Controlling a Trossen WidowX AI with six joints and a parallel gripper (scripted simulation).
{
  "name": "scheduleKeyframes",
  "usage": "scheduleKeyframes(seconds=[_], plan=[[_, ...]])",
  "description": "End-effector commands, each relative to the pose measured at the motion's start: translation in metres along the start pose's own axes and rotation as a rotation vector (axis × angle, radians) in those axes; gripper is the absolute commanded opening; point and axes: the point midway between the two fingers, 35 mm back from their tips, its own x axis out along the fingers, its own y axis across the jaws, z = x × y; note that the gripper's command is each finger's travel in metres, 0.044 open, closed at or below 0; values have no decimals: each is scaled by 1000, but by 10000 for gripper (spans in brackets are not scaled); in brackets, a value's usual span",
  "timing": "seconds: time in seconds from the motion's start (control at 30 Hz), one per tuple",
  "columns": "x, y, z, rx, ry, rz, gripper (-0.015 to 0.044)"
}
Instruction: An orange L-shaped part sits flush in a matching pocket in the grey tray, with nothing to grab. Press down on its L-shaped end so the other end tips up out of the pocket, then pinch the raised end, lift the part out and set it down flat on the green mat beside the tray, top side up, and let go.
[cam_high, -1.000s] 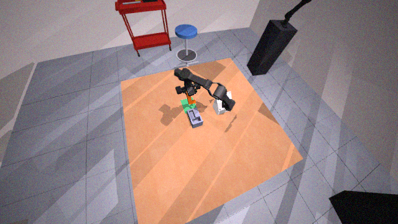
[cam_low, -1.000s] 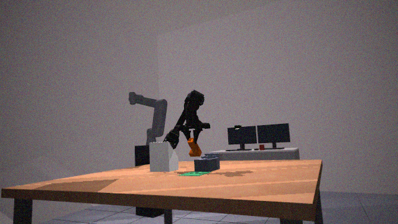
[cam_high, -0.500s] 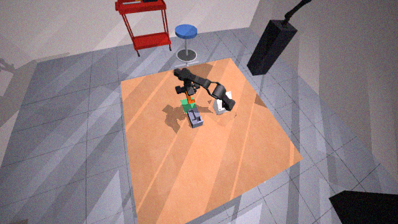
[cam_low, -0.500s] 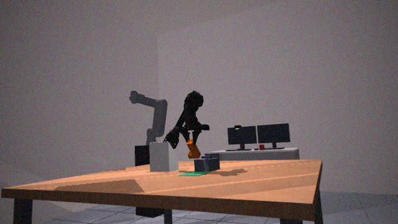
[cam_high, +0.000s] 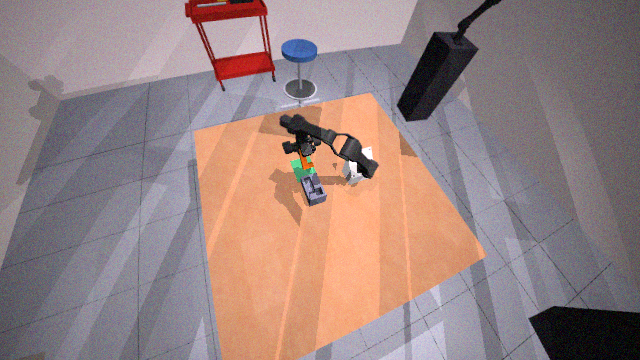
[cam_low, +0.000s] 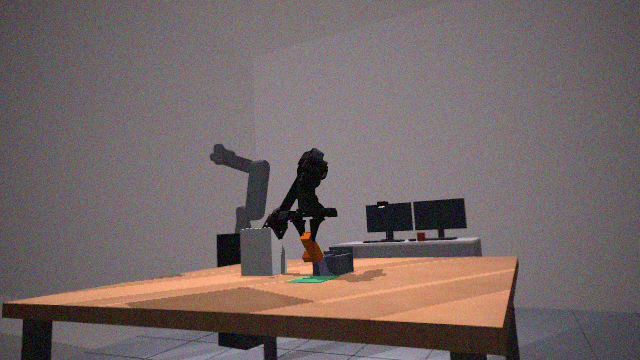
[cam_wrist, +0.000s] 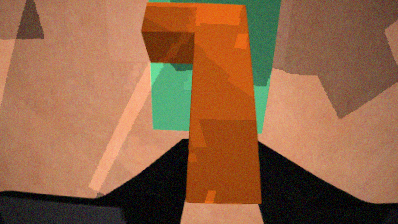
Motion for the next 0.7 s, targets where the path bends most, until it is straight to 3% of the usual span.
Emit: scheduleKeyframes(seconds=[0.0,0.67], plan=[[8,1,1,9,-6,1,0],[40,1,2,8,-7,1,0]])
